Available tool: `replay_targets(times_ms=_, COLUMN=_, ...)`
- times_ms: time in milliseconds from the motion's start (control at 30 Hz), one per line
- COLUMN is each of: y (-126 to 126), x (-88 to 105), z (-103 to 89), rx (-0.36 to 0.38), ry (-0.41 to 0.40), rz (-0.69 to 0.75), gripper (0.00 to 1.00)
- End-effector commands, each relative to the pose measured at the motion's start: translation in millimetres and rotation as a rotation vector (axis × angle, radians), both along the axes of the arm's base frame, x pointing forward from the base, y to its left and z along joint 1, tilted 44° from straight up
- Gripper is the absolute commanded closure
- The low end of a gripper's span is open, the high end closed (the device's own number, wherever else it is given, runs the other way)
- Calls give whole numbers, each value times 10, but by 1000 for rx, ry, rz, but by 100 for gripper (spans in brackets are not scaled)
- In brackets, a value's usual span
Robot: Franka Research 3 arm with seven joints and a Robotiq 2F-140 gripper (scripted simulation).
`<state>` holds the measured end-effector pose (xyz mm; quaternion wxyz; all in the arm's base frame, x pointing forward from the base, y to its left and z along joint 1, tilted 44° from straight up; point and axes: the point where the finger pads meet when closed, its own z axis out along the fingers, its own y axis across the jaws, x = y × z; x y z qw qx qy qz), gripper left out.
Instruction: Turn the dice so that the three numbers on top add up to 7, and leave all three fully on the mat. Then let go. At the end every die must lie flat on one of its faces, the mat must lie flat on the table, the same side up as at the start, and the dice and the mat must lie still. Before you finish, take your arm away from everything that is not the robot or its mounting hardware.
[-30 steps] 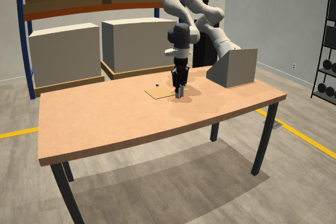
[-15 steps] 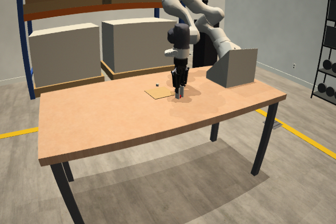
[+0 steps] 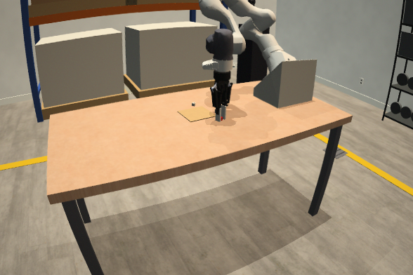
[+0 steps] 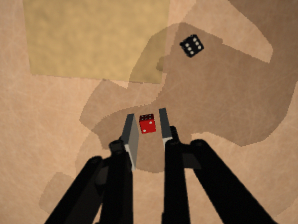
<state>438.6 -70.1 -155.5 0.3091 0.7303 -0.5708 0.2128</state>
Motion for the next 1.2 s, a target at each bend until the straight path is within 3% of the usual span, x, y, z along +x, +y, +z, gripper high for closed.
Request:
replay_targets(times_ms=0, y=7, x=12, z=-8, rx=0, ry=-6, rz=-1, gripper=81)
replay_targets(times_ms=233, y=7, x=12, z=-8, rx=0, ry=-6, rz=-1, gripper=81)
replay_targets(times_ms=267, y=7, x=12, z=-8, rx=0, ry=-6, rz=-1, gripper=93)
replay_targets(times_ms=1167, y=7, x=12, z=-8, rx=0, ry=-6, rz=-1, gripper=93)
